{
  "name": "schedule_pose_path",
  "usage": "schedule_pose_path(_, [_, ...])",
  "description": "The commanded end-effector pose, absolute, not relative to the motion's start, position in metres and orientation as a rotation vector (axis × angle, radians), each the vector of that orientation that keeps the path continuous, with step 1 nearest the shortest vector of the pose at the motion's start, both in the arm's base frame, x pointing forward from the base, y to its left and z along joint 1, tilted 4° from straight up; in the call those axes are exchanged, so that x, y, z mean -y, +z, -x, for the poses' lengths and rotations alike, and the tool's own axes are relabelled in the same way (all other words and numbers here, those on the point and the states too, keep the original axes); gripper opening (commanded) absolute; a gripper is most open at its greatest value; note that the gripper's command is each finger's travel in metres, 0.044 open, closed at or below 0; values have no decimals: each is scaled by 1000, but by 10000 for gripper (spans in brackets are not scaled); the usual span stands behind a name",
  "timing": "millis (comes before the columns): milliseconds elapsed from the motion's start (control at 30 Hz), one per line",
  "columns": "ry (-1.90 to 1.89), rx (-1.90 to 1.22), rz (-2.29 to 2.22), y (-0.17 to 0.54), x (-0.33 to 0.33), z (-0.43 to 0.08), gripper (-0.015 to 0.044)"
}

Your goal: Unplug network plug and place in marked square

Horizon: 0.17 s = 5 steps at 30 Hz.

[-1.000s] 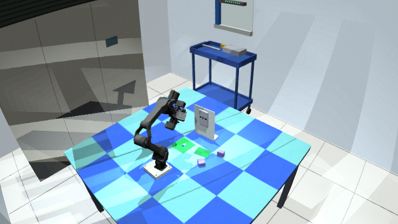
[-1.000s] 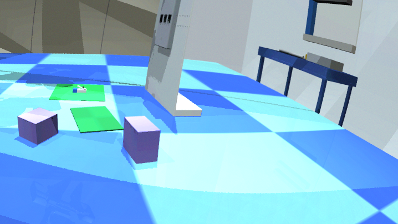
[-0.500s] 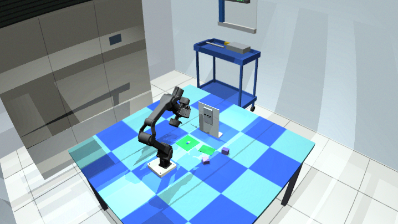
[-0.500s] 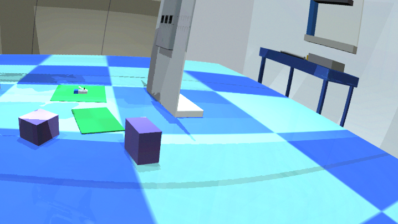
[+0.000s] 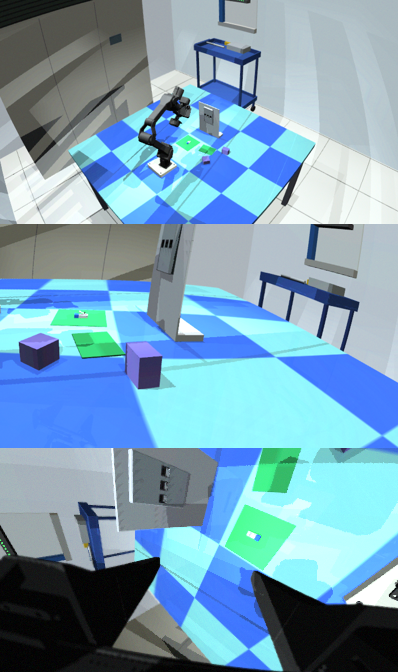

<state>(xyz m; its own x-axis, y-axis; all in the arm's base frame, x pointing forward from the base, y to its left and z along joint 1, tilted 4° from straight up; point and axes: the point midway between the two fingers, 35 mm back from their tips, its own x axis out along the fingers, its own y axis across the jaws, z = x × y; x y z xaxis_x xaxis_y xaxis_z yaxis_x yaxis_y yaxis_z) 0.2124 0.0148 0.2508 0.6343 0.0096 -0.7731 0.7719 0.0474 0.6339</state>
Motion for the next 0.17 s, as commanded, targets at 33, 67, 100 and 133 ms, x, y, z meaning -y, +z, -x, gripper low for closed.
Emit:
schedule_pose_path(33, [-666, -705, -1421, 252, -14, -212, 440])
schedule_pose_path(67, [-666, -705, -1421, 252, -14, -212, 440])
schedule_pose_path(100, [-666, -705, -1421, 252, -14, -212, 440])
schedule_pose_path(133, [-666, -705, -1421, 252, -14, -212, 440])
